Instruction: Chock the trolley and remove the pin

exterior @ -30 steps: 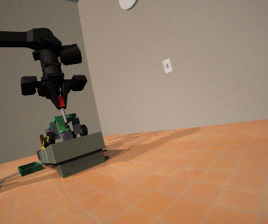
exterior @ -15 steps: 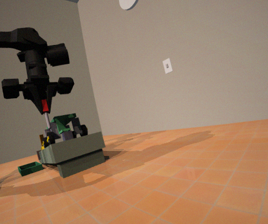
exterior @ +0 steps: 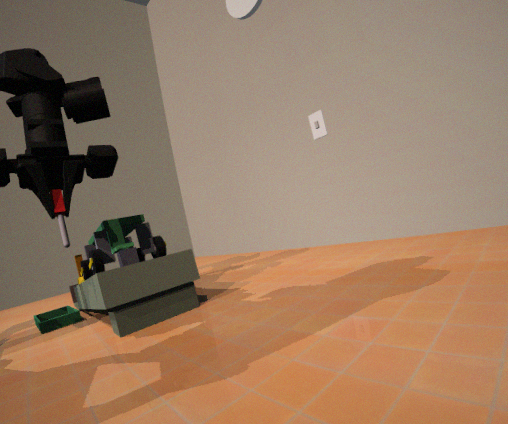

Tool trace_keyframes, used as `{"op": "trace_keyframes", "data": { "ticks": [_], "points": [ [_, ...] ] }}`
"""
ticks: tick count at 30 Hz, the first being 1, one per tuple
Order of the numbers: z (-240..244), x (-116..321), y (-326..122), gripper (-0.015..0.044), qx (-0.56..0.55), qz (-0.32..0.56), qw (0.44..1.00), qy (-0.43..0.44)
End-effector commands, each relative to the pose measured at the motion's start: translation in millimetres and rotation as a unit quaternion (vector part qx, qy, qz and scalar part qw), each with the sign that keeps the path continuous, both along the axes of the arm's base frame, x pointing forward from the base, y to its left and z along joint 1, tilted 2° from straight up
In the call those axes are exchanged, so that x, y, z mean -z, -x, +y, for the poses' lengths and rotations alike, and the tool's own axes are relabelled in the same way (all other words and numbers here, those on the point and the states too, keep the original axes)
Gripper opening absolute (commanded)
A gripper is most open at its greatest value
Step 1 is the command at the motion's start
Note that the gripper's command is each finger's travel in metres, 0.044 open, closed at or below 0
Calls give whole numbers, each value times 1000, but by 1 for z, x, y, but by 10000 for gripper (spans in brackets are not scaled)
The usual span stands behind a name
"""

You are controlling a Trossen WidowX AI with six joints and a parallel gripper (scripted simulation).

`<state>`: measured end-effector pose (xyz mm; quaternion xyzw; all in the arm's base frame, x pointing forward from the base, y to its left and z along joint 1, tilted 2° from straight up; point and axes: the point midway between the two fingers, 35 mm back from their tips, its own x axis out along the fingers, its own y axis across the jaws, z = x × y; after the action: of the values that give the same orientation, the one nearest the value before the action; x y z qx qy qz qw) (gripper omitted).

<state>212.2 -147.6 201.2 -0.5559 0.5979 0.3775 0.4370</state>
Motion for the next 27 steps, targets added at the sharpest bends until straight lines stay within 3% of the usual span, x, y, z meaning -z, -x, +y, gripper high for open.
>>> {"op": "trace_keyframes", "data": {
  "ticks": [1,27],
  "points": [
    [10,1,0,0,0,-4,1000,0],
    [105,26,-14,0,0,-4,1000,-4]
  ]
}}
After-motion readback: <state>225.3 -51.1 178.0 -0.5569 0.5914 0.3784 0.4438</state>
